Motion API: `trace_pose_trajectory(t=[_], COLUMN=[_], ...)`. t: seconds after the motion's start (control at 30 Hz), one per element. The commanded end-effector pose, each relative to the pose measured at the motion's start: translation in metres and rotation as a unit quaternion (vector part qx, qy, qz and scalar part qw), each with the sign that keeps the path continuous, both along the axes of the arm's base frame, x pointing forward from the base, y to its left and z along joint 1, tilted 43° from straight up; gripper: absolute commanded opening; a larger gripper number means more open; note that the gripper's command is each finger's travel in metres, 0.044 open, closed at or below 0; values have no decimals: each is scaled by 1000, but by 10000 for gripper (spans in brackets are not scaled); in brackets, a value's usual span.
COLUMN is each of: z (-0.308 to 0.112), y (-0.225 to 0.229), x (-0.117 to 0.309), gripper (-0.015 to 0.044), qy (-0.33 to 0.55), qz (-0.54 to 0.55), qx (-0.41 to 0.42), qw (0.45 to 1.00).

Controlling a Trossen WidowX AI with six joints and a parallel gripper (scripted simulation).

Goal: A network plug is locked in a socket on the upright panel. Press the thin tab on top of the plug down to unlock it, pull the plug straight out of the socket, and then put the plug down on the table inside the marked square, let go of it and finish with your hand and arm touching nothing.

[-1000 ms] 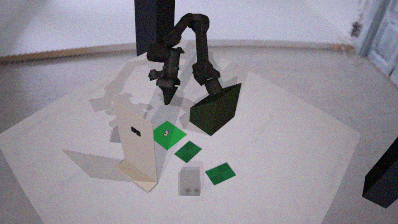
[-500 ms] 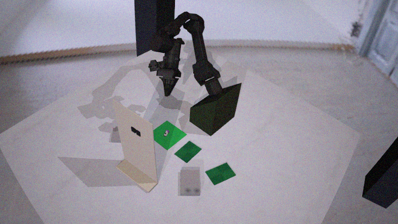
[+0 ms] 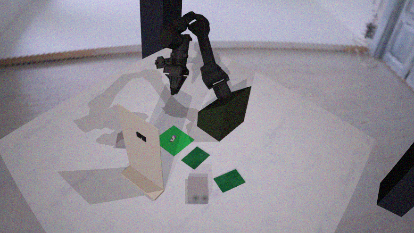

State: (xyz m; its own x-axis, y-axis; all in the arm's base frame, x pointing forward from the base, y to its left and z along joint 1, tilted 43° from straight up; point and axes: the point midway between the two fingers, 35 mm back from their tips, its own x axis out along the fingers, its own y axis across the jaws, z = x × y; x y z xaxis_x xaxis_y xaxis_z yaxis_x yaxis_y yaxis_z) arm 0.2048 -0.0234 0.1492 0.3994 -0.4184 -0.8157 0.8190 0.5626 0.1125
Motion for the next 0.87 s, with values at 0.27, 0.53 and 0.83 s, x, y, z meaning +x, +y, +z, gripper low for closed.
trace_pose_trajectory(t=[0.27, 0.53, 0.83], z=[0, 0, 0], y=[0, 0, 0], x=[0, 0, 0], gripper=[440, 440, 440], qy=[-1, -1, -1], qz=[-3, -3, -3], qx=[-1, -1, -1], qw=[1000, 1000, 1000])
